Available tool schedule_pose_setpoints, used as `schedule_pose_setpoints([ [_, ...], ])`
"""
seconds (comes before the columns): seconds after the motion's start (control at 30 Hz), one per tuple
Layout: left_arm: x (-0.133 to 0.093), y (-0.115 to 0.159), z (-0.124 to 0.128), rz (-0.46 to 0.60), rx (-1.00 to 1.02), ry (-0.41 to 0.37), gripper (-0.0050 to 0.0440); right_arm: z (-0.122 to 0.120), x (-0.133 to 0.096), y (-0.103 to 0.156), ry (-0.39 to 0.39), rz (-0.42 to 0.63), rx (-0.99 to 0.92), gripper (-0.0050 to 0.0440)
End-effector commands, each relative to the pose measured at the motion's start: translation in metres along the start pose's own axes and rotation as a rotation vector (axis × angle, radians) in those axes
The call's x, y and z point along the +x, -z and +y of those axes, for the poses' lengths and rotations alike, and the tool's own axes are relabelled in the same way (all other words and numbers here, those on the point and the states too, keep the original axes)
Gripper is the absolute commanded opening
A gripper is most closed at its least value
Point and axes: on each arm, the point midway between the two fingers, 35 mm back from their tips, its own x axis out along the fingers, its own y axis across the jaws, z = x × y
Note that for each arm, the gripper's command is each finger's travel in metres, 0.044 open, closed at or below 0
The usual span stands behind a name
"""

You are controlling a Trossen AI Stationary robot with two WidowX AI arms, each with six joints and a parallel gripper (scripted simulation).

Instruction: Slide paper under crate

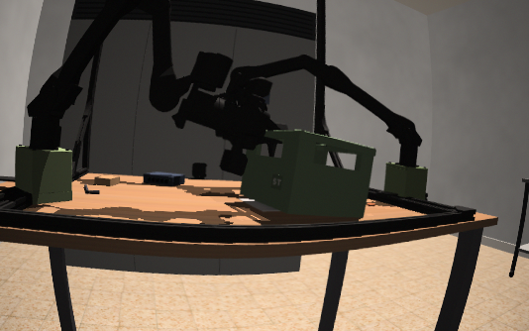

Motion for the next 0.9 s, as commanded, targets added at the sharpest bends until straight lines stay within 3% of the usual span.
schedule_pose_setpoints([
  [0.0,0.001,-0.001,-0.001,0.000,-0.002,0.006,0.0400,0.026,0.000,-0.001,-0.070,-0.002,-0.011,0.0000],
  [0.5,0.001,-0.001,-0.001,0.000,-0.002,0.006,0.0400,0.026,0.000,-0.001,-0.065,-0.002,-0.011,0.0000],
  [0.87,0.001,-0.001,-0.001,0.000,-0.002,0.006,0.0400,0.000,0.004,-0.002,-0.085,-0.002,-0.014,0.0000],
])
